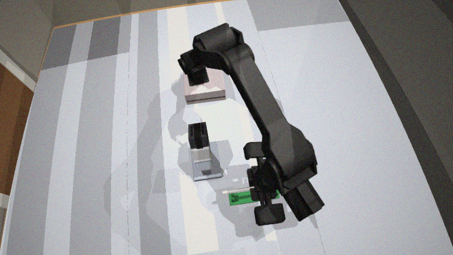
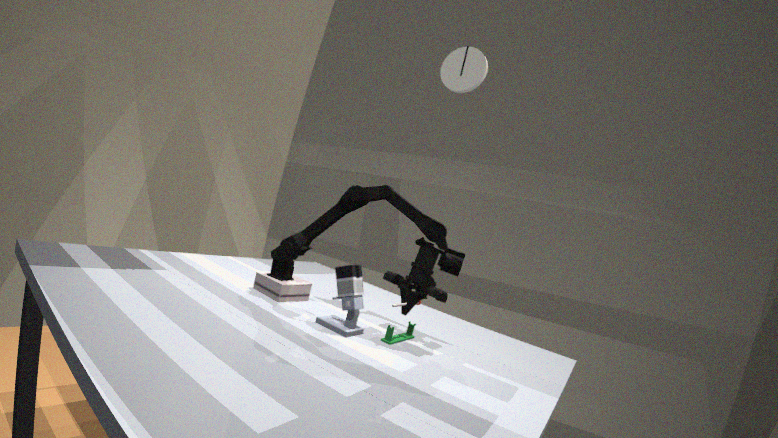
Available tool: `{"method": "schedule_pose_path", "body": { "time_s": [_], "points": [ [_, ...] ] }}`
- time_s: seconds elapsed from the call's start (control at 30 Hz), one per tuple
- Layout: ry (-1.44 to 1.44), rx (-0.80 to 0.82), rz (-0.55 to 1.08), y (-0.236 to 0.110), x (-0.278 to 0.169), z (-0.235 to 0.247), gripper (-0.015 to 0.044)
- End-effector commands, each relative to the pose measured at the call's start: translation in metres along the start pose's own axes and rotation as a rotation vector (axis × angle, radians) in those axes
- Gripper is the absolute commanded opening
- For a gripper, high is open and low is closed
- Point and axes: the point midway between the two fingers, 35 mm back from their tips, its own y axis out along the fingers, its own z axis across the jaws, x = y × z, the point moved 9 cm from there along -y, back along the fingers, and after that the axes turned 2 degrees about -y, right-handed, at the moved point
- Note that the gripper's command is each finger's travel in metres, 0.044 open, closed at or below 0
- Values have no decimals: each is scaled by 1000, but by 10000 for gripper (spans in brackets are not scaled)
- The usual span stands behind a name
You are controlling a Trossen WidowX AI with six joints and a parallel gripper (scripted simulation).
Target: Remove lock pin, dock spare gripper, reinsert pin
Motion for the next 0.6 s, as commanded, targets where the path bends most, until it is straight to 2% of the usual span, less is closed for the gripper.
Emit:
{"method": "schedule_pose_path", "body": {
  "time_s": [0.0,0.57],
  "points": [
    [0,0,0,0,0,0,8],
    [-7,2,-3,-13,1,42,0]
  ]
}}
